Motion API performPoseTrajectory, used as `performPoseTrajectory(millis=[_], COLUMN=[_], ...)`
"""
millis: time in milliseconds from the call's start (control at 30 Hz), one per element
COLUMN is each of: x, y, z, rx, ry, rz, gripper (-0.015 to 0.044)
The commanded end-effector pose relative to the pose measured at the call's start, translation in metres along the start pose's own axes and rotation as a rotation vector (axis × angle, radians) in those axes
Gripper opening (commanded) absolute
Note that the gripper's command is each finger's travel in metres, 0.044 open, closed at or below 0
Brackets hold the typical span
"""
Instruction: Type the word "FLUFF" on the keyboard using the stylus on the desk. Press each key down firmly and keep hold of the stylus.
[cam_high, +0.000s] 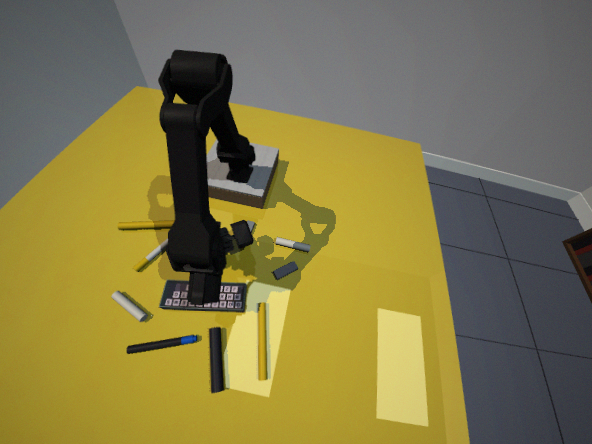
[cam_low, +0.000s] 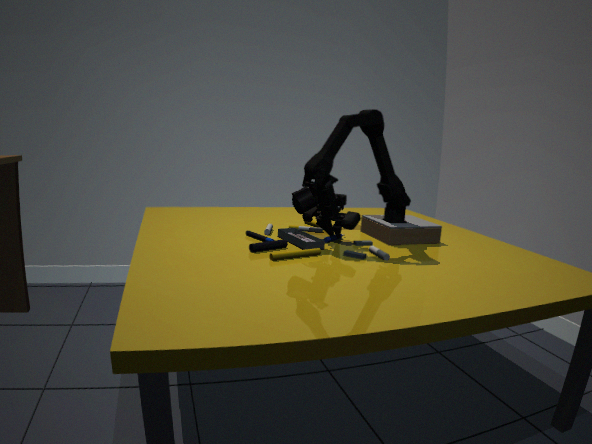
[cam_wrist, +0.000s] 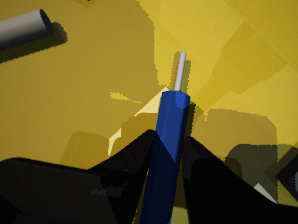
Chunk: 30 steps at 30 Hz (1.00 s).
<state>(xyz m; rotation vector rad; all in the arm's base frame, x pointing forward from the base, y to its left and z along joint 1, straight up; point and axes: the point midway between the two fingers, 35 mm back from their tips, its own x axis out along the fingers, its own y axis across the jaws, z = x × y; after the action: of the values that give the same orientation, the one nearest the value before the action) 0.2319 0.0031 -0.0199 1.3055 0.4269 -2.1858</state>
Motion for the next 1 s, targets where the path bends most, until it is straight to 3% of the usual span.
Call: performPoseTrajectory(millis=[0, 233, 500, 667, 967], x=[0.0, -0.006, -0.043, -0.041, -0.047], y=[0.0, 0.0, 0.0, 0.0, 0.007], z=[0.0, 0.003, 0.024, 0.022, 0.017], rx=[0.0, 0.0, 0.0, -0.006, -0.319], ry=[0.001, 0.001, 0.0, 0.002, -0.031], rz=[0.0, 0.0, 0.0, 0.002, 0.065], gripper=[0.0, 0.0, 0.0, 0.0, 0.0])
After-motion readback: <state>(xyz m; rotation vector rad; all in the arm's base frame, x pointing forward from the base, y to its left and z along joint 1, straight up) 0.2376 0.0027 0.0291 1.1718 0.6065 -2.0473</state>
